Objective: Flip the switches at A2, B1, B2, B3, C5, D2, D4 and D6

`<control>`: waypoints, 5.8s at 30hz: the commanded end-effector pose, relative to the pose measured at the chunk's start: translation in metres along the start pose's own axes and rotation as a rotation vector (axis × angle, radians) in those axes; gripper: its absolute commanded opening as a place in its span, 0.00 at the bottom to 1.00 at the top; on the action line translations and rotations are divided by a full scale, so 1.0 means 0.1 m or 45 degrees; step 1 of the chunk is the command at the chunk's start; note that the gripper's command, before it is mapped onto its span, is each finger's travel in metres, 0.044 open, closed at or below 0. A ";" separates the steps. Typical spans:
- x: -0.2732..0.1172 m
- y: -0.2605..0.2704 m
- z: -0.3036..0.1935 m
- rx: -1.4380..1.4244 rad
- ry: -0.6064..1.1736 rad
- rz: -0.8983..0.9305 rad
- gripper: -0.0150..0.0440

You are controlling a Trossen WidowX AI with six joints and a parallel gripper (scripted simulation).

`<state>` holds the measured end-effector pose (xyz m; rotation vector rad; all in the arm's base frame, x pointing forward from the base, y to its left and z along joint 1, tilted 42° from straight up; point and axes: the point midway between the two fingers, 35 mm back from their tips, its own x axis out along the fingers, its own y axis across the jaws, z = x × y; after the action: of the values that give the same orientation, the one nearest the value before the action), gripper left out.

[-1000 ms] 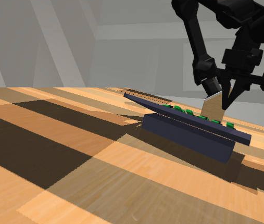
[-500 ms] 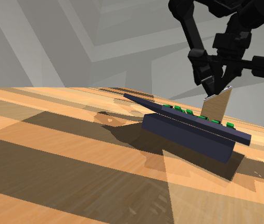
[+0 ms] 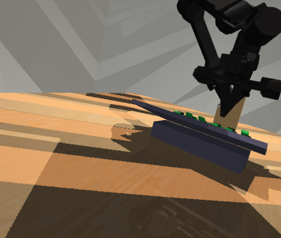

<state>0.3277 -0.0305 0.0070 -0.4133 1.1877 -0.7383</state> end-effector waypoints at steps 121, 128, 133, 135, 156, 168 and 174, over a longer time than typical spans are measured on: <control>0.00 -0.61 -0.63 -0.015 -0.053 -0.006 0.25; 0.08 -0.62 -0.63 -0.015 -0.054 -0.007 0.25; 0.15 -0.61 -0.63 -0.015 -0.054 -0.007 0.25; 0.18 -0.61 -0.62 -0.015 -0.054 -0.007 0.25; 0.20 -0.62 -0.62 -0.015 -0.054 -0.008 0.25; 0.22 -0.62 -0.62 -0.015 -0.054 -0.008 0.25; 0.22 -0.62 -0.62 -0.015 -0.054 -0.008 0.25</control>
<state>0.2551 -0.0842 0.0117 -0.4416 1.1473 -0.7308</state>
